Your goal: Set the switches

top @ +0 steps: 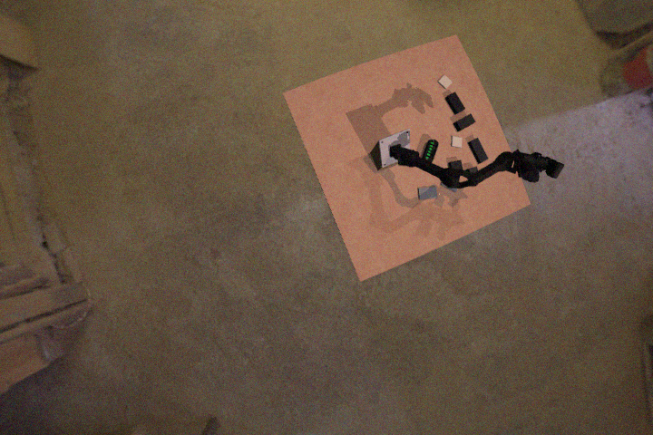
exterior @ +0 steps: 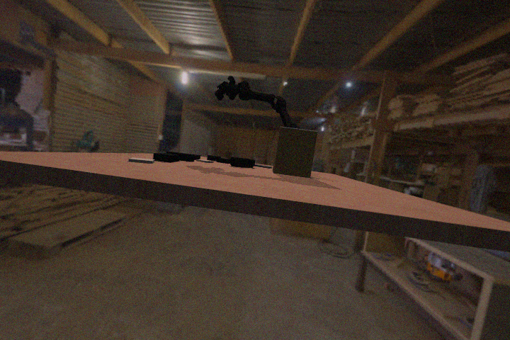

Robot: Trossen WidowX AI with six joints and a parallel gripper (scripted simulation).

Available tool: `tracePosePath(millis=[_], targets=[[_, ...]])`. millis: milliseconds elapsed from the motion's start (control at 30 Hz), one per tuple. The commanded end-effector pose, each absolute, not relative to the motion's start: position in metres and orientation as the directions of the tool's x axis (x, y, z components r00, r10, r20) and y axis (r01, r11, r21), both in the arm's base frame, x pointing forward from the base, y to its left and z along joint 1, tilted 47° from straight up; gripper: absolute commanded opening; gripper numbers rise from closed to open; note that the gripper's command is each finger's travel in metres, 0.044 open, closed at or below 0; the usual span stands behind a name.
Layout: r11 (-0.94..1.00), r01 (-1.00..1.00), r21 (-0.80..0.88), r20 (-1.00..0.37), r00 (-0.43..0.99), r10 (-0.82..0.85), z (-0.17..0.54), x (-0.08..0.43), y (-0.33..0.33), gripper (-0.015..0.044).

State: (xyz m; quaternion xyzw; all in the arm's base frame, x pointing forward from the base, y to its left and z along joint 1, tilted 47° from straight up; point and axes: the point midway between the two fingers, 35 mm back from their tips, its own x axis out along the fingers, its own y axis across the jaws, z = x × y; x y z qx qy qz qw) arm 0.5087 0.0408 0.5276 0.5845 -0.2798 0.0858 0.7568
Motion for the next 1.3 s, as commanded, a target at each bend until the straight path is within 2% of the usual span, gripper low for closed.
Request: tracePosePath(millis=[0,133,267,433,567,767,933,1033,1133,1200,1267], targets=[[0.493,-0.170,0.853,0.315,0.922,-0.227,0.459,0.543,0.034,0.0000],[0.641,0.061,0.765,0.134,0.959,-0.251,0.401,0.561,0.027,0.0000],[0.763,0.258,0.593,-0.054,0.958,-0.282,0.341,0.570,0.019,0.0000],[0.868,0.409,0.280,-0.292,0.898,-0.329,0.264,0.567,0.005,0.0000],[0.909,0.417,-0.009,-0.469,0.801,-0.373,0.203,0.552,-0.007,0.0000],[0.893,0.209,-0.398,-0.690,0.574,-0.442,0.120,0.510,-0.027,0.0000],[0.814,-0.148,-0.561,-0.807,0.314,-0.500,0.062,0.456,-0.045,0.0000],[0.742,-0.400,-0.538,-0.836,0.136,-0.532,0.036,0.417,-0.056,0.0000],[0.658,-0.630,-0.412,-0.827,-0.043,-0.560,0.018,0.376,-0.065,0.0000],[0.616,-0.718,-0.324,-0.811,-0.125,-0.571,0.013,0.357,-0.070,0.0000],[0.609,-0.732,-0.306,-0.808,-0.139,-0.573,0.012,0.353,-0.070,0.0000]])
